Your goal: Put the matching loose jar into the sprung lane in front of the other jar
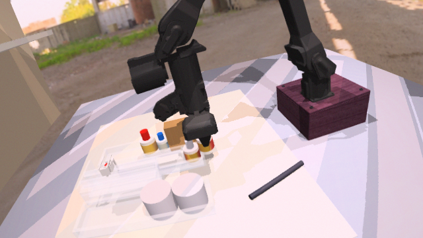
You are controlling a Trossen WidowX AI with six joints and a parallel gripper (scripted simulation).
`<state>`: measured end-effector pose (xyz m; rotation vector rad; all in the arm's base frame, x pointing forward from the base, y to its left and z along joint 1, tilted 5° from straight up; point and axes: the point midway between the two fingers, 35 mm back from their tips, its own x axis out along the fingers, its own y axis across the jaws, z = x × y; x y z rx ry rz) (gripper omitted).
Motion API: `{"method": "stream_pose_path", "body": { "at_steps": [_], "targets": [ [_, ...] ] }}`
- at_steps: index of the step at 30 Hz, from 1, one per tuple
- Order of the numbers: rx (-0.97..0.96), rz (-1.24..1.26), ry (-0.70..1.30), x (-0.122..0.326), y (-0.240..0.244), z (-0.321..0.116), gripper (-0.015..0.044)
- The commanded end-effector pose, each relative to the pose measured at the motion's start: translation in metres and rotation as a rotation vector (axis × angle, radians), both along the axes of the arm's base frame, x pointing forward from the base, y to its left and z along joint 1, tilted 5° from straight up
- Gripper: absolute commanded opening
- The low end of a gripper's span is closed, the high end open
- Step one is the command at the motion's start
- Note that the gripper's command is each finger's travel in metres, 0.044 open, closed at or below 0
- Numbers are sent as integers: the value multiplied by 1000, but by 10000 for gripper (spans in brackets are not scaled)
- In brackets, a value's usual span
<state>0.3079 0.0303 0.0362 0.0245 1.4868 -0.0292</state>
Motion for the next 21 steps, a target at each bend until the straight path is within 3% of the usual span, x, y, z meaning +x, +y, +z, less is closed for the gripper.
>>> {"method": "stream_pose_path", "body": {
  "at_steps": [1, 21],
  "targets": [
    [3, 4, -27, 9, 0, 4, 0],
    [3, 4, -28, 16, 0, 5, 0]
  ]
}}
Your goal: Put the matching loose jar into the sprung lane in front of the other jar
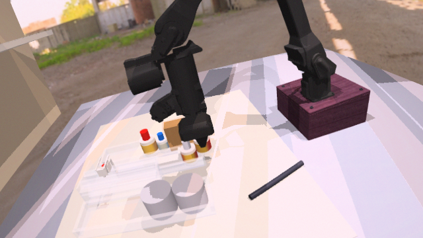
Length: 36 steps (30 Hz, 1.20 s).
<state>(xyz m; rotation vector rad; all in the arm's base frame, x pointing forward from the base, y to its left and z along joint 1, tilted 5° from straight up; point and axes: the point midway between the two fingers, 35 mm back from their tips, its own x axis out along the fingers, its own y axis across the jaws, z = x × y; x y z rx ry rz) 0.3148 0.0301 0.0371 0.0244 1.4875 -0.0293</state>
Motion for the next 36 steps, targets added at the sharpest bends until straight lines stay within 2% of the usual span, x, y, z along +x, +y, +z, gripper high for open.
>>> {"method": "stream_pose_path", "body": {
  "at_steps": [1, 36],
  "targets": [
    [3, 4, -29, 9, 0, 4, 0],
    [3, 4, -30, 21, 0, 8, 0]
  ]
}}
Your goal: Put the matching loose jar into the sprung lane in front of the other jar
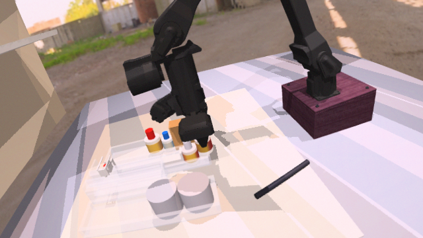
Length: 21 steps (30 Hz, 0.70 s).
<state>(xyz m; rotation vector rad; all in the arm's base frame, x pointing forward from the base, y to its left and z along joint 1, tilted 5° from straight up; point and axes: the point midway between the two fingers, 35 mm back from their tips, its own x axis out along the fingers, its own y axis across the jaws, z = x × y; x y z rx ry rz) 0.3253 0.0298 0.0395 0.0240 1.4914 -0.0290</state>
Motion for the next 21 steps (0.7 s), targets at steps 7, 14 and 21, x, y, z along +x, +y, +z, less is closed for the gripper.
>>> {"method": "stream_pose_path", "body": {
  "at_steps": [7, 14, 21],
  "targets": [
    [3, 3, -34, 13, 0, 7, 0],
    [3, 3, -34, 15, 0, 8, 0],
    [3, 3, -34, 17, 0, 8, 0]
  ]
}}
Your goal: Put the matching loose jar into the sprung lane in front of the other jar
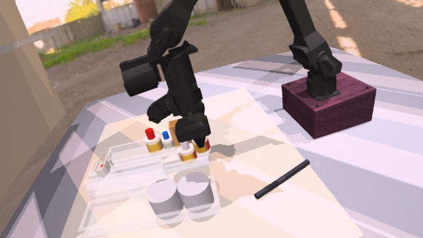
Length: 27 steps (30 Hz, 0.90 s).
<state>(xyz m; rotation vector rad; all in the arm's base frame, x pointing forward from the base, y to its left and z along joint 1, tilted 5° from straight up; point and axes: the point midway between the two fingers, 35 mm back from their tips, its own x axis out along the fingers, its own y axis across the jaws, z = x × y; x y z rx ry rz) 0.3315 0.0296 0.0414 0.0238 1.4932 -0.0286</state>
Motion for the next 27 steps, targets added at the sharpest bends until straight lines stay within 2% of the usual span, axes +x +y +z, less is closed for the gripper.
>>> {"method": "stream_pose_path", "body": {
  "at_steps": [1, 27],
  "targets": [
    [3, 3, -36, 11, 0, 7, 0],
    [2, 3, -37, 17, 0, 8, 0]
  ]
}}
